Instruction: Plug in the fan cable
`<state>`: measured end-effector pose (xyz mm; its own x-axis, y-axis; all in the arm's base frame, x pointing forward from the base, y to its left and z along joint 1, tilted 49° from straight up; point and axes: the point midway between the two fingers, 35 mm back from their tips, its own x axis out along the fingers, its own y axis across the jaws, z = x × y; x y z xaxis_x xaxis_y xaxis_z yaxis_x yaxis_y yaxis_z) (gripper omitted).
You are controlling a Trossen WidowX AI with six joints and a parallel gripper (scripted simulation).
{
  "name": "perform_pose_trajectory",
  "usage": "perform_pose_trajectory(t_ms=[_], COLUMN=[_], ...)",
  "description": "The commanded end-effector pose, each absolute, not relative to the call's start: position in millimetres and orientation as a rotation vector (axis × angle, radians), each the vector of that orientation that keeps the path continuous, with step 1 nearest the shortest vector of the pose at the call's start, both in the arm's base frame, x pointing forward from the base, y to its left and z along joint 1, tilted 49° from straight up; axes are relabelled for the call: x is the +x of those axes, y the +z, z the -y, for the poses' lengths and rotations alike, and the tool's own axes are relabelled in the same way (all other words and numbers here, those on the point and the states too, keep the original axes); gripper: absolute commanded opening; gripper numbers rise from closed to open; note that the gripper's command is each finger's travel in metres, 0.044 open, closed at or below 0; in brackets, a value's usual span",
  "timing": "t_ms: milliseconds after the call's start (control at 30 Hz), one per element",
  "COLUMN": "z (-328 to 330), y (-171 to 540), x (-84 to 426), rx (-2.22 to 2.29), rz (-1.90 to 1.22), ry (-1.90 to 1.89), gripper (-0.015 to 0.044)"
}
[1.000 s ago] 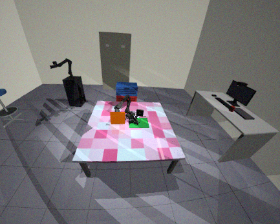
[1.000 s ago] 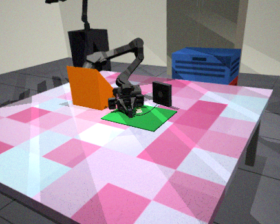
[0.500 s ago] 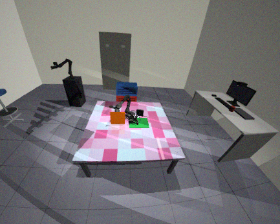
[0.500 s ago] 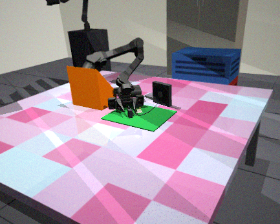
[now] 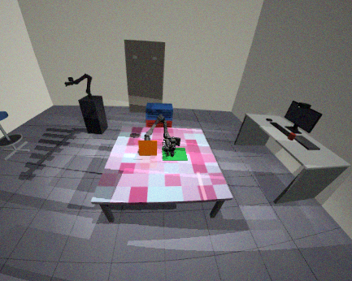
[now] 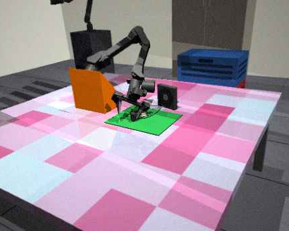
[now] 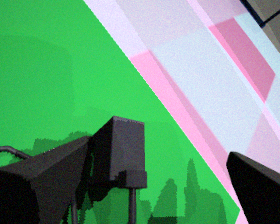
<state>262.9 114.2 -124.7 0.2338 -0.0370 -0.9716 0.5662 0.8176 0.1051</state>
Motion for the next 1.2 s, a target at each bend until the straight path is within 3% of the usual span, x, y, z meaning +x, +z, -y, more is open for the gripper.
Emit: perform_pose_trajectory(t_ms=[0, 267, 600, 967, 1167], z=[-64.8, -33.7, 13.5, 11.9, -38.9], y=[-134.1, -84.2, -45.9, -47.6, -94.0], x=[296.0, 301.1, 327.0, 327.5, 322.7], rx=[0.536, 0.8, 1.103, 1.105, 1.105], rz=[-1.604, -1.84, -1.806, -1.804, -1.803], ry=[-0.399, -0.098, 0.159, 0.161, 0.16], gripper=[0.044, 0.044, 0.044, 0.044, 0.044])
